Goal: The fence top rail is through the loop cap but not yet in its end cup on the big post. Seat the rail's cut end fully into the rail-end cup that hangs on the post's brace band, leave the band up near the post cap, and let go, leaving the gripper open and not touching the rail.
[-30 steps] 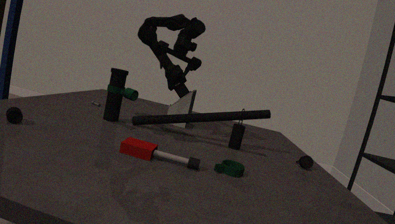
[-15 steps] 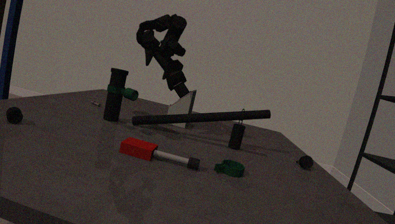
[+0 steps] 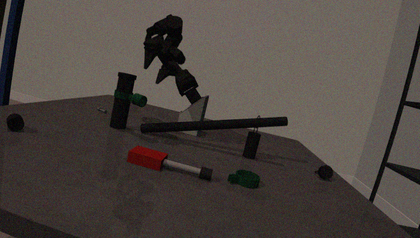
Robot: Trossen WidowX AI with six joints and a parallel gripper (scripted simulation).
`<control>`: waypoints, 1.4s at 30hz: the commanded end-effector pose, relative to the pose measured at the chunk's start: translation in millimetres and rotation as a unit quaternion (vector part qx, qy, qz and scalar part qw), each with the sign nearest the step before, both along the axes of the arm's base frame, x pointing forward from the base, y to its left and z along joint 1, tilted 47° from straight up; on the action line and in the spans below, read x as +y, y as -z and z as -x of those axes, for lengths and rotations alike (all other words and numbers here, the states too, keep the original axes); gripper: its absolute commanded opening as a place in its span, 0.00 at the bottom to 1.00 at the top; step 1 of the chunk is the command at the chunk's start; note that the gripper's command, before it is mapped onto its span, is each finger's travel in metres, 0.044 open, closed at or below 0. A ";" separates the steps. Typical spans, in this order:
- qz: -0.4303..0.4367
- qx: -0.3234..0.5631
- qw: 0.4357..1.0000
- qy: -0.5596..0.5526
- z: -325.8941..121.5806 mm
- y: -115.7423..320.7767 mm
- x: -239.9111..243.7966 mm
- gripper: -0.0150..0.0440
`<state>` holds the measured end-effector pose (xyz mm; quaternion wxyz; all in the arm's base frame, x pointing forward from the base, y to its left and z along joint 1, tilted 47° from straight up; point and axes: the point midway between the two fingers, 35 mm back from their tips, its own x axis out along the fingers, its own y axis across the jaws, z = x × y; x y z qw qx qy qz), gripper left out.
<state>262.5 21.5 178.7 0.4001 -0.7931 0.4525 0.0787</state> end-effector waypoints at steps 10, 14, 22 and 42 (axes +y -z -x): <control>0.011 0.004 1.000 -0.004 -6.2 37.6 -44.3 1.00; 0.011 0.004 1.000 -0.004 -6.3 37.7 -44.4 1.00; 0.009 0.006 1.000 -0.002 -13.0 43.4 -49.5 1.00; 0.007 0.006 1.000 -0.002 -32.7 59.2 -69.5 1.00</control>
